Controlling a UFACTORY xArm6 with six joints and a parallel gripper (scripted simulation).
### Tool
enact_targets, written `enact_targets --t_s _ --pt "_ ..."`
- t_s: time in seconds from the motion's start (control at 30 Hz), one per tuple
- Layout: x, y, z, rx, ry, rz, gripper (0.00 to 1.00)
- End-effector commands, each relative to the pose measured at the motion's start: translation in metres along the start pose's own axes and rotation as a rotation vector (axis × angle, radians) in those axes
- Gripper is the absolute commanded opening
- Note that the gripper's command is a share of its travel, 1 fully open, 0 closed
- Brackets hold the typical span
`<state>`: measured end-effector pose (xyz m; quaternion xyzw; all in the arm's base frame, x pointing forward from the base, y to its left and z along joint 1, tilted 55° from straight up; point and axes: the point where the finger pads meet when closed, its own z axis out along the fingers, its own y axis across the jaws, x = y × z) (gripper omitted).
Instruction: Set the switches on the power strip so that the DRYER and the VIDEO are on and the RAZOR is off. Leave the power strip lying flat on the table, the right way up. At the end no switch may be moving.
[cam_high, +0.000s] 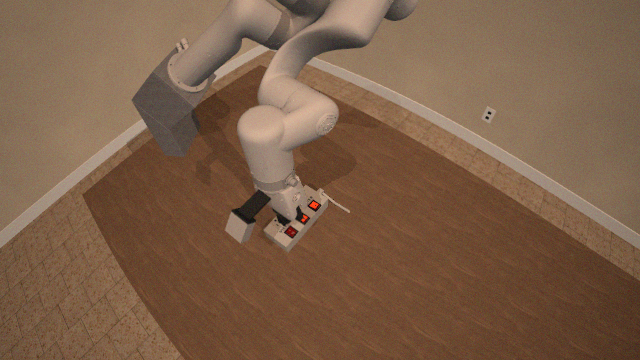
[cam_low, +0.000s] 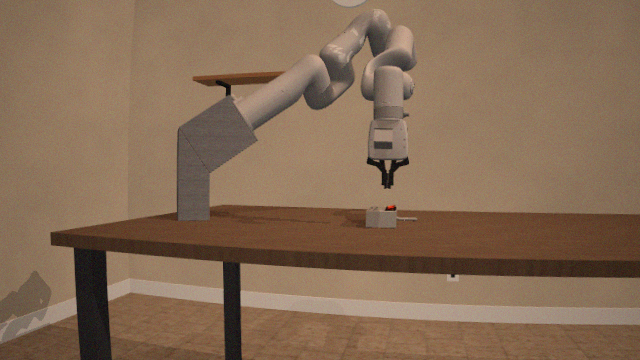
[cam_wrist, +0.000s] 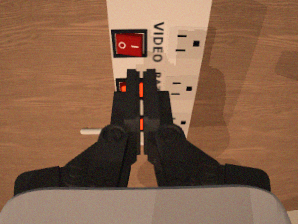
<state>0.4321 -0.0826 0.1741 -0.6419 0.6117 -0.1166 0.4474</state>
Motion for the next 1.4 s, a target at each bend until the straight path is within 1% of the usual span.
enact_targets --t_s 0.0,0.47,0.97,1.37 --pt "0.0 -0.001 0.0 0.001 0.001 -0.001 0.0" --pt "0.0 -0.001 0.009 0.002 0.0 -0.001 0.0" --pt "0.0 0.0 0.03 0.002 0.0 -0.001 0.0" --pt "0.0 0.0 0.04 0.002 0.0 -0.001 0.0"
